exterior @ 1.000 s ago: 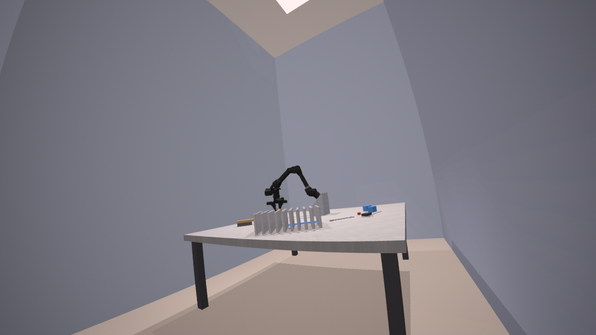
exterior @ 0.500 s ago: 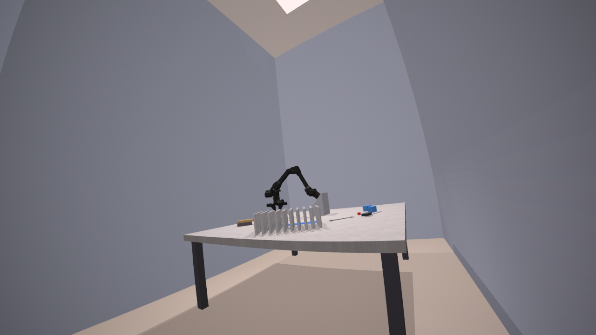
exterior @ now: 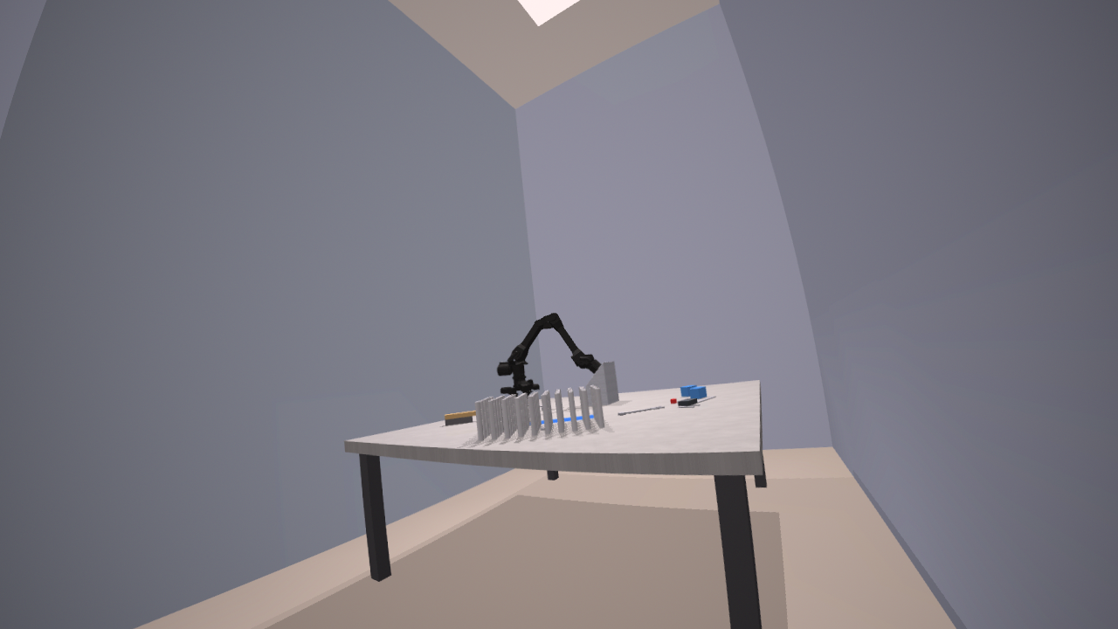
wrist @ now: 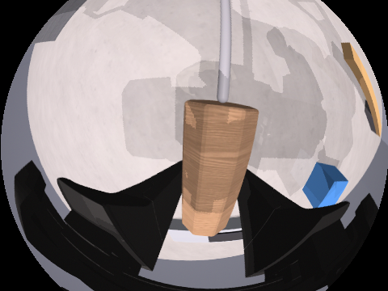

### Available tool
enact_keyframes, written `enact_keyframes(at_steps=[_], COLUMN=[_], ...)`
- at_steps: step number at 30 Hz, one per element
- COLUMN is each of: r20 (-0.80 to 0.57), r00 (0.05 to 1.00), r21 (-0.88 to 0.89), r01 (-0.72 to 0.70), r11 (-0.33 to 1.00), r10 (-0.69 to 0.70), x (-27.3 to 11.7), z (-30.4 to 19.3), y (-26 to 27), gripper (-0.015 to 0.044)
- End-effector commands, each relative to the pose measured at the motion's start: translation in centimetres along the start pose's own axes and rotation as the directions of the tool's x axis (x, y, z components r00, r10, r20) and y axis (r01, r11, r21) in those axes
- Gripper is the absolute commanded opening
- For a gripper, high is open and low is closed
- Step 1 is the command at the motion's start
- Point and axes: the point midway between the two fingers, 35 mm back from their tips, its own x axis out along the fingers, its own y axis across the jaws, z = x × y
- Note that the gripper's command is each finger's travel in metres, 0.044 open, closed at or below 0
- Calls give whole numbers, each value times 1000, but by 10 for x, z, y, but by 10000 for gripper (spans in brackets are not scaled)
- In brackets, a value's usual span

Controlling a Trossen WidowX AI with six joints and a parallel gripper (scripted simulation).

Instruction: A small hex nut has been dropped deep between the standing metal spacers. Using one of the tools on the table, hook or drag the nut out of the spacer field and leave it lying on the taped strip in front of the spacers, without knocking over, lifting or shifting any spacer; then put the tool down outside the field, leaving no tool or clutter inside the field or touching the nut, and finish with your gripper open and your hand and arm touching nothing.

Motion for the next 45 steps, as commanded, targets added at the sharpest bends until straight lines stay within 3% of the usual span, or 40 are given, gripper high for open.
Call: enact_keyframes(at_steps=[1, 11, 28, 34, 45], r20=[6, -7, -8, -6, -6], r00=[1000, 1000, 1000, 1000, 1000], r21=[-4, 3, 5, 6, 6], r01=[-2, 5, 5, 6, 6], r11=[1000, 1000, 1000, 1000, 1000], r10=[2, -5, -5, -6, -6], x=[10, 17, 13, -54, -56], z=[3, 3, 1, -1, -1], y=[1, 2, 1, 0, 0], gripper=[0, 0, 440, 440, 440])
